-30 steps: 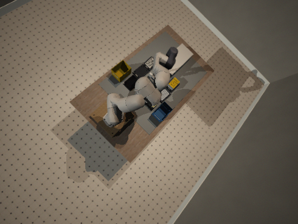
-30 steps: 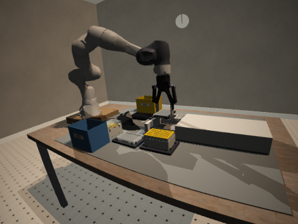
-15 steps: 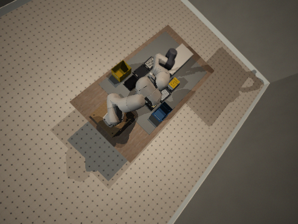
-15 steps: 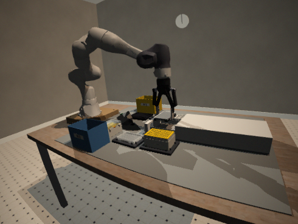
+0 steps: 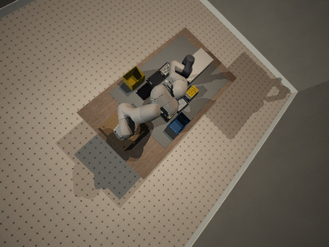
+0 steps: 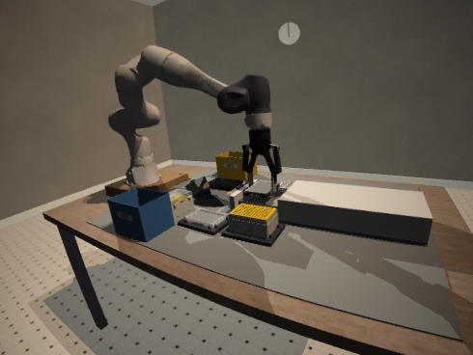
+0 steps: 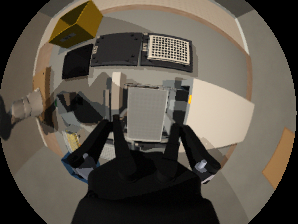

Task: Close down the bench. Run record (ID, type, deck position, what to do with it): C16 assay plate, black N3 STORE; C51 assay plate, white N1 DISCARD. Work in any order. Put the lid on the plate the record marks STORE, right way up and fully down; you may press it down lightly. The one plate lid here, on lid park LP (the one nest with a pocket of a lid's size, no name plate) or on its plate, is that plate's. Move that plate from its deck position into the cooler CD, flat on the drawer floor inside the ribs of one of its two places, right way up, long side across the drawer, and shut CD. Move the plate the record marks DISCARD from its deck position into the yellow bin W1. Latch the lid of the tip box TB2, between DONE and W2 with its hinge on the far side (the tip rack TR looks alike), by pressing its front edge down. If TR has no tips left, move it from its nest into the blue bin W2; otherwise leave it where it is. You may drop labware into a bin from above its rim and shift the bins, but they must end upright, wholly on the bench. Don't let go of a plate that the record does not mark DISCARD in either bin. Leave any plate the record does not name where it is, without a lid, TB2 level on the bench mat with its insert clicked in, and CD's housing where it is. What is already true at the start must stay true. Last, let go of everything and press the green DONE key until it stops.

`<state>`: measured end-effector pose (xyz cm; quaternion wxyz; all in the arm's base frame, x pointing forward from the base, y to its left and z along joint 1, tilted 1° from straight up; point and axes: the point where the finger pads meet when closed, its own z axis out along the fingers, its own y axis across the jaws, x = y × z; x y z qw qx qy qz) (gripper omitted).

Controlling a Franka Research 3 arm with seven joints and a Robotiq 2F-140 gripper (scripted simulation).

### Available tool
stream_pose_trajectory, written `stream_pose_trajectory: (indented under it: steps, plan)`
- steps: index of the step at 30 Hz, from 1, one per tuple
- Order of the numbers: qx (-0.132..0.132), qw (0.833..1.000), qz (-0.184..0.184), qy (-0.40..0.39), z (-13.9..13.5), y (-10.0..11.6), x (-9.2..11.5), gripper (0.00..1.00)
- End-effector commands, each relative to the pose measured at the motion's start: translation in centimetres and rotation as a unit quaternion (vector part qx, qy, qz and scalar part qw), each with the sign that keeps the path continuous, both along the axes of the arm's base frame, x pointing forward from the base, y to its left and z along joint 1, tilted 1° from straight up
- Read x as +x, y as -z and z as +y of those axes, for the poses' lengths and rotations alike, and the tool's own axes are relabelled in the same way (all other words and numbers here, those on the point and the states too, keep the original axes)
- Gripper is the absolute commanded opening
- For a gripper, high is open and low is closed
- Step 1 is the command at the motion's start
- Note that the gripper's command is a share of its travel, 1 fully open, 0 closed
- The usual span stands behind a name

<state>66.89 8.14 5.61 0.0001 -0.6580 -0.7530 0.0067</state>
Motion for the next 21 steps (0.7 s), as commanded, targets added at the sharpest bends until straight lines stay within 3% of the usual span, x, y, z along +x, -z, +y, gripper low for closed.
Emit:
stream_pose_trajectory:
  steps: [1, 21]
  plan:
    - [0.001, 1.000, -0.002, 0.002, 0.2, 0.6, 0.1, 0.00]
    - [0.001, 1.000, -0.002, 0.002, 0.2, 3.0, 0.1, 0.00]
